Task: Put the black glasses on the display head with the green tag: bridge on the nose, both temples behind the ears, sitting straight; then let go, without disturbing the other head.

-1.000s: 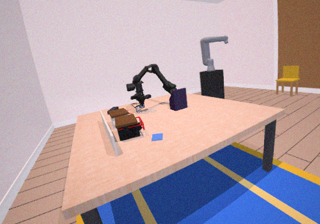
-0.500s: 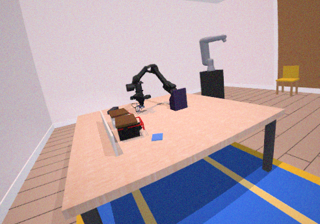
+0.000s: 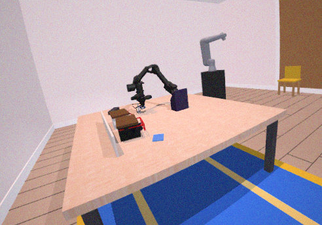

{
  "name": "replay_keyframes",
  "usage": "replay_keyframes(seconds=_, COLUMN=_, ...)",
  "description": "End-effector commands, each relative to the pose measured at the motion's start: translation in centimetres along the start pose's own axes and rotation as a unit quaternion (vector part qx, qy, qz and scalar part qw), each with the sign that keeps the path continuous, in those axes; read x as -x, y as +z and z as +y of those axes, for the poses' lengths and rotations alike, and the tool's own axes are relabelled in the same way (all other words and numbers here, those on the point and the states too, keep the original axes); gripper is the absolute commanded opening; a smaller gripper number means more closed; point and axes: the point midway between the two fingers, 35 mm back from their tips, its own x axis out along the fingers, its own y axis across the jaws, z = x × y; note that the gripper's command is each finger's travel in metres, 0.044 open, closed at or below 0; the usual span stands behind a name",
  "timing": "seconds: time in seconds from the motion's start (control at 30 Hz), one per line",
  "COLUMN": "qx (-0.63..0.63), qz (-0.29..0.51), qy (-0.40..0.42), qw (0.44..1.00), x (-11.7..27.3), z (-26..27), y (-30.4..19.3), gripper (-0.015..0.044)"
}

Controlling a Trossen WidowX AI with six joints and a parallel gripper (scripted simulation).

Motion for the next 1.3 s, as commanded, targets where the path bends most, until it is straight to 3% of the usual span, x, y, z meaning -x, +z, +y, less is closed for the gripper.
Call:
replay_keyframes(seconds=0.0, qx=-0.001, qz=-0.001, qy=-0.002, qw=1.0, x=0.1, z=-0.1, y=0.0, gripper=0.0)
replay_keyframes(seconds=0.43, qx=-0.001, qz=-0.001, qy=-0.002, qw=1.0, x=0.3, z=-0.1, y=-0.6, gripper=0.0)
replay_keyframes(seconds=0.83, qx=0.0, qz=-0.001, qy=-0.001, qw=1.0, x=6.0, z=-0.1, y=-1.1, gripper=0.0)
replay_keyframes(seconds=1.27, qx=0.0, qz=-0.002, qy=0.0, qw=1.0, x=6.0, z=-1.7, y=-4.2, gripper=0.0)
